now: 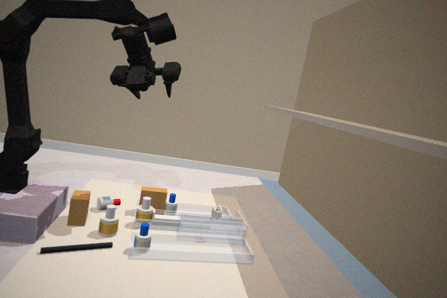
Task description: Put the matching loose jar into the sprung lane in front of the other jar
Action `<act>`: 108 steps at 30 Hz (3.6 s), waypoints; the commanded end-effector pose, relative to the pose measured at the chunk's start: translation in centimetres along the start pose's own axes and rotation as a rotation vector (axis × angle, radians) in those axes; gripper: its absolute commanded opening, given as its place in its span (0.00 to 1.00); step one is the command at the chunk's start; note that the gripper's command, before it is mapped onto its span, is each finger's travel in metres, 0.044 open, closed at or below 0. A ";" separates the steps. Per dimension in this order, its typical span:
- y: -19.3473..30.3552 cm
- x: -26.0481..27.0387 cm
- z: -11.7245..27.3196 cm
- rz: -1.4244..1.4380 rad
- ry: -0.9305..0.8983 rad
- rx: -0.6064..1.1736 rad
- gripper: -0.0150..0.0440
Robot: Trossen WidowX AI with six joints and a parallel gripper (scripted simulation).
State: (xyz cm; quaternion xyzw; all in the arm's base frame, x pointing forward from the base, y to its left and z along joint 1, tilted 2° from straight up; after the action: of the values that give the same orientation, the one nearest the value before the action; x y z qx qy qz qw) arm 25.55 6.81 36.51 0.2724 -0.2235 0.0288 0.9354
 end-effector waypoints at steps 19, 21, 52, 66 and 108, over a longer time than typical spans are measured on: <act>-14.1 -3.8 -7.0 1.121 0.434 -0.244 1.00; -15.0 -4.4 -7.3 1.198 0.482 -0.235 1.00; -21.9 -9.3 -10.7 1.695 0.813 -0.043 1.00; -23.1 -10.4 -12.6 1.695 0.813 -0.043 1.00; -24.4 -11.1 -14.5 1.695 0.813 -0.043 0.31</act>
State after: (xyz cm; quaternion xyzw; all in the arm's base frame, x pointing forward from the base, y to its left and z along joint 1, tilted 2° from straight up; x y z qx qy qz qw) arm 25.47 -5.61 7.86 -0.0278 -0.0043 0.7883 0.6146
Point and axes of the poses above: the point midway between the two fingers, 35 mm back from their tips, its own z axis back along the fingers, its own x axis across the jaws, y = z × x, the point moved 7 cm from there along z, back along the fingers, and after that the axes turned 15 degrees about z, right-handed, at the moved point
